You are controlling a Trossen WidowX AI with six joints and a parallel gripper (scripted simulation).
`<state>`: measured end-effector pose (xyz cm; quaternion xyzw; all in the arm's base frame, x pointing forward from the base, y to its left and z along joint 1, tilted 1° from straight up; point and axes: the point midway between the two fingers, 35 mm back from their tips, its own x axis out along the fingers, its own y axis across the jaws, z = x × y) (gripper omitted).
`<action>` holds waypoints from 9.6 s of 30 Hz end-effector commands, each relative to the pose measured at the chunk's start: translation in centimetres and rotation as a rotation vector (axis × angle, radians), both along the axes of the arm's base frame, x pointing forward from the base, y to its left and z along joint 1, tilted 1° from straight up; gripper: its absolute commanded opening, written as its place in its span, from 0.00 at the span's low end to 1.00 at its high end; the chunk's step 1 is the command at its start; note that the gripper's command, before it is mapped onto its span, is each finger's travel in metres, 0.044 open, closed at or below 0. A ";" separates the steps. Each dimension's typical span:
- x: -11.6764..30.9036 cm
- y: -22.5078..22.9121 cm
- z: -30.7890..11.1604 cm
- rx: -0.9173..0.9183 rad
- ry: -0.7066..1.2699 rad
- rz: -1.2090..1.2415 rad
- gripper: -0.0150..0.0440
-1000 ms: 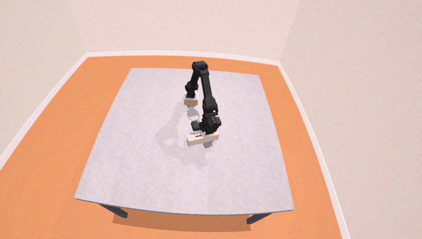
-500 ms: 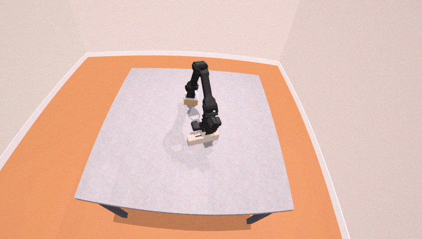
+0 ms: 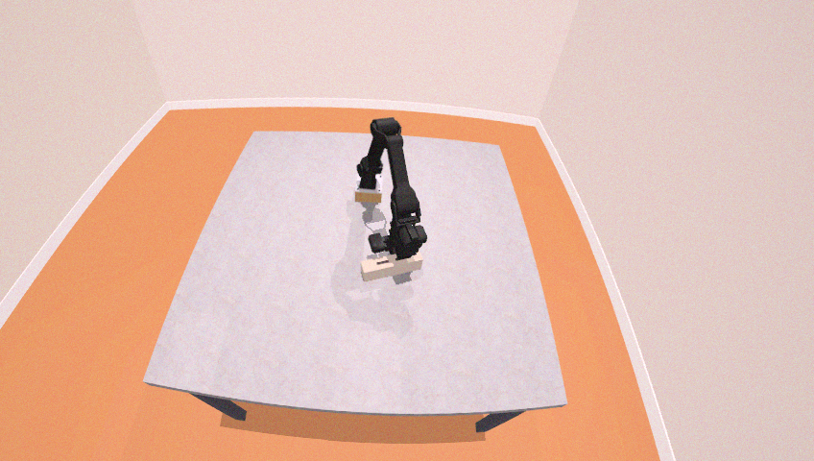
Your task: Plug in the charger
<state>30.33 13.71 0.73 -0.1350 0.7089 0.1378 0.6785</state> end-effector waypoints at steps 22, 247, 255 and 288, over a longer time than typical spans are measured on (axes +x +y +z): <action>1.1 0.5 0.3 0.009 -0.009 -0.003 0.25; -0.3 -0.1 0.0 0.008 -0.008 -0.003 1.00; -0.9 -0.3 0.0 0.008 -0.008 -0.003 1.00; -4.2 -1.7 -0.1 0.007 -0.004 -0.003 1.00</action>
